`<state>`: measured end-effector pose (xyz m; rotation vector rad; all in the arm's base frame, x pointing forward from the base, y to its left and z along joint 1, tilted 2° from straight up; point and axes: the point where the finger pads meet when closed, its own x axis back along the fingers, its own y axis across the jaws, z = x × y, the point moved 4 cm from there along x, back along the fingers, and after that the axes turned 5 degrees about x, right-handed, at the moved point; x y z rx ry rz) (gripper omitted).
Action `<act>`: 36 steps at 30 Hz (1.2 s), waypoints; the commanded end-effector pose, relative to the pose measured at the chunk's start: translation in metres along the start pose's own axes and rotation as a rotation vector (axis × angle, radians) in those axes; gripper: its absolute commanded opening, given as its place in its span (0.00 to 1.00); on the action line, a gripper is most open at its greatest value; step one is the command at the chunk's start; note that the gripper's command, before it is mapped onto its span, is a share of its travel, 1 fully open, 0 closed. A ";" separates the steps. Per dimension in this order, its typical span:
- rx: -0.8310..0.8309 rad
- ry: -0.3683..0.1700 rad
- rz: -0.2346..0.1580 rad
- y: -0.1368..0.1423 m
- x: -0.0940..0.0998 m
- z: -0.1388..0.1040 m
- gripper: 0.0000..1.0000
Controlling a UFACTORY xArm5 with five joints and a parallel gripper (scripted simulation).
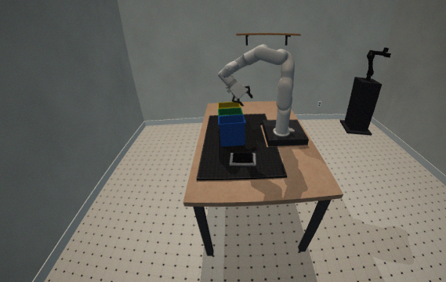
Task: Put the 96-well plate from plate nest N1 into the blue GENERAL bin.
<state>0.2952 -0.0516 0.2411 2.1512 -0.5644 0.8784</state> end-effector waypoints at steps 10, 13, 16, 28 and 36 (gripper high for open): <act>0.313 0.221 0.116 -0.027 0.025 0.002 1.00; 0.385 0.274 0.135 -0.033 0.031 0.002 1.00; 0.437 0.314 0.146 -0.038 0.038 0.001 1.00; 0.678 0.506 0.185 -0.056 0.064 -0.005 1.00; 0.824 0.633 0.193 -0.067 0.084 -0.013 1.00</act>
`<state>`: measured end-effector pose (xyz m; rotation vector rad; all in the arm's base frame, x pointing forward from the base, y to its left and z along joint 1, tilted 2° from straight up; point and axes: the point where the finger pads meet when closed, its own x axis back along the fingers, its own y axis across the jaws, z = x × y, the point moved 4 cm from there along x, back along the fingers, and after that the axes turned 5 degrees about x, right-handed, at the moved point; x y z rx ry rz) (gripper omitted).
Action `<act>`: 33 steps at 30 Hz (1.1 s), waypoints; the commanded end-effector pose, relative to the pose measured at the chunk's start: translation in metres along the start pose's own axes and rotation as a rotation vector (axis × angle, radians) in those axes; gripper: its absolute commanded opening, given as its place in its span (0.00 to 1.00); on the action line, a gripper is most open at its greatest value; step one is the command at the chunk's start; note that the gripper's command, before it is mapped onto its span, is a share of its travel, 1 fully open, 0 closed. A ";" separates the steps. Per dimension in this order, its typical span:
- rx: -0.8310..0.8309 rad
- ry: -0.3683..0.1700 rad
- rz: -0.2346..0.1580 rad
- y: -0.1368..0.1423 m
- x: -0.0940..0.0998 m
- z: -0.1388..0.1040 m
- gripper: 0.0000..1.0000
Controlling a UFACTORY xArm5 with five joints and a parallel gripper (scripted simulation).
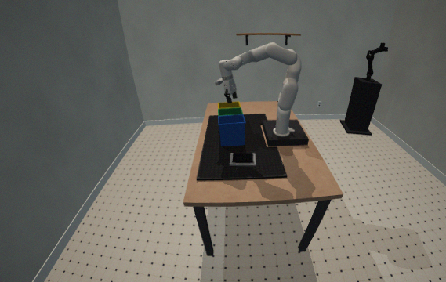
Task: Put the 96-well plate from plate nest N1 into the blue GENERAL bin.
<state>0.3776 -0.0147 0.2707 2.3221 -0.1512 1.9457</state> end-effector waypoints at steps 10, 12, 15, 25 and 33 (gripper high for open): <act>0.357 0.165 -0.013 -0.038 0.007 -0.010 1.00; 0.358 0.166 -0.013 -0.047 0.005 -0.015 1.00; 0.358 0.166 -0.013 -0.051 0.004 -0.017 1.00; 0.358 0.169 -0.014 -0.094 -0.004 -0.043 1.00; 0.358 0.171 -0.014 -0.119 -0.009 -0.058 1.00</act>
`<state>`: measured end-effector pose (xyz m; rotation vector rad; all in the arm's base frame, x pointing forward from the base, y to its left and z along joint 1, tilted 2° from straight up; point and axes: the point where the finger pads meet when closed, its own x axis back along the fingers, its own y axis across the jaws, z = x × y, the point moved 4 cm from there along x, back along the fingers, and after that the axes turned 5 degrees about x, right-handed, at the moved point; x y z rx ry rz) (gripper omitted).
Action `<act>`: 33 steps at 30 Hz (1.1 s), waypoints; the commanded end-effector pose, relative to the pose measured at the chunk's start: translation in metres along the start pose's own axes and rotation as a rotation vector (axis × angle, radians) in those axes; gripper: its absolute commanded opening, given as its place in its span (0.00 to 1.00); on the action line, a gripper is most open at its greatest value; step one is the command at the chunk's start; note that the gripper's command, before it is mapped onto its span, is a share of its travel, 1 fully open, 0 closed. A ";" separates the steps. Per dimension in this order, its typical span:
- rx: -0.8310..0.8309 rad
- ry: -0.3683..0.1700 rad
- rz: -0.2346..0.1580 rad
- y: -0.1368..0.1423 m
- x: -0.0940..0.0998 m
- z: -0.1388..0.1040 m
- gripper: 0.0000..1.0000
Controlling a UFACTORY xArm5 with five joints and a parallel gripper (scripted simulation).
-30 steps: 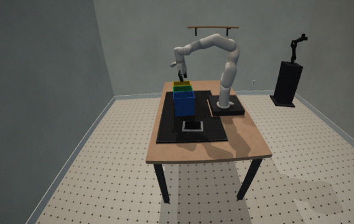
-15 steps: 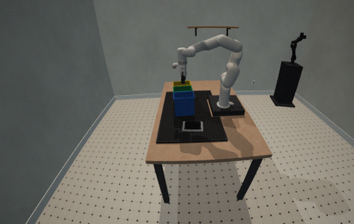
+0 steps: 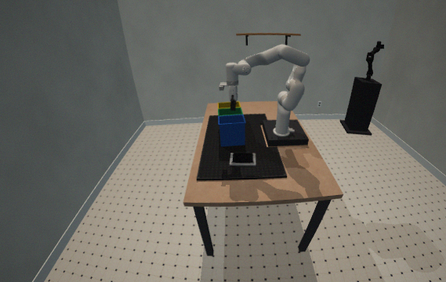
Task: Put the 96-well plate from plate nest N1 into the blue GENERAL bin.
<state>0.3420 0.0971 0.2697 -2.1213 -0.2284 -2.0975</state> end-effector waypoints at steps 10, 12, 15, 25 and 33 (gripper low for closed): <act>-0.003 0.010 0.000 -0.065 -0.004 -0.011 1.00; -0.003 0.011 0.001 -0.074 -0.005 -0.013 1.00; -0.003 0.012 0.001 -0.084 -0.006 -0.015 1.00; -0.003 0.015 0.002 -0.129 -0.010 -0.024 1.00; -0.003 0.016 0.003 -0.158 -0.013 -0.030 1.00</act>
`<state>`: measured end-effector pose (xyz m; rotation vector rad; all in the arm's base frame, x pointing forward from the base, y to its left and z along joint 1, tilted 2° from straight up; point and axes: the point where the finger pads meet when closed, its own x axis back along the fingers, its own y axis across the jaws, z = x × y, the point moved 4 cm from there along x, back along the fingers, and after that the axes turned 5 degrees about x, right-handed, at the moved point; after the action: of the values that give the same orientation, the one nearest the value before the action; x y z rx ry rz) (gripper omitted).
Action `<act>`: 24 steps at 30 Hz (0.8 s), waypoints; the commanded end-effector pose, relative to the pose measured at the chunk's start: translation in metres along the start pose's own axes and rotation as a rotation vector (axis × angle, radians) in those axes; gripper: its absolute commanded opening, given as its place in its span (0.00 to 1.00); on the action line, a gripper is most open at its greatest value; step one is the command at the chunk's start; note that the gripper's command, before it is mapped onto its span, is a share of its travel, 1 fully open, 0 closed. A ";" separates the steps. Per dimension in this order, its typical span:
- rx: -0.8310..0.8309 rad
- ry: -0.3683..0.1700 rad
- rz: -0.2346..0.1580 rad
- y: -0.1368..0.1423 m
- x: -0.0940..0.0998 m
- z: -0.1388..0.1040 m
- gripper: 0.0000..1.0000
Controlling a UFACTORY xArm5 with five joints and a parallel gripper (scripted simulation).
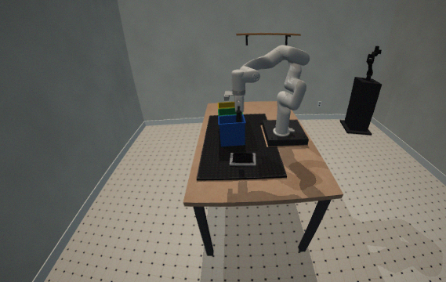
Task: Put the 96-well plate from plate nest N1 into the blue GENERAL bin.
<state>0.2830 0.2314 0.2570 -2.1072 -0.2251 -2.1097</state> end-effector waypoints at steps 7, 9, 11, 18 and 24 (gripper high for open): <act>-0.003 0.005 0.004 -0.049 -0.003 -0.008 1.00; -0.003 0.006 0.004 -0.058 -0.004 -0.010 1.00; -0.003 0.006 0.005 -0.068 -0.005 -0.012 1.00; -0.003 0.007 0.006 -0.085 -0.007 -0.015 1.00; -0.003 0.007 0.006 -0.085 -0.007 -0.015 1.00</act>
<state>0.2496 0.3097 0.2492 -2.1030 -0.2182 -2.1131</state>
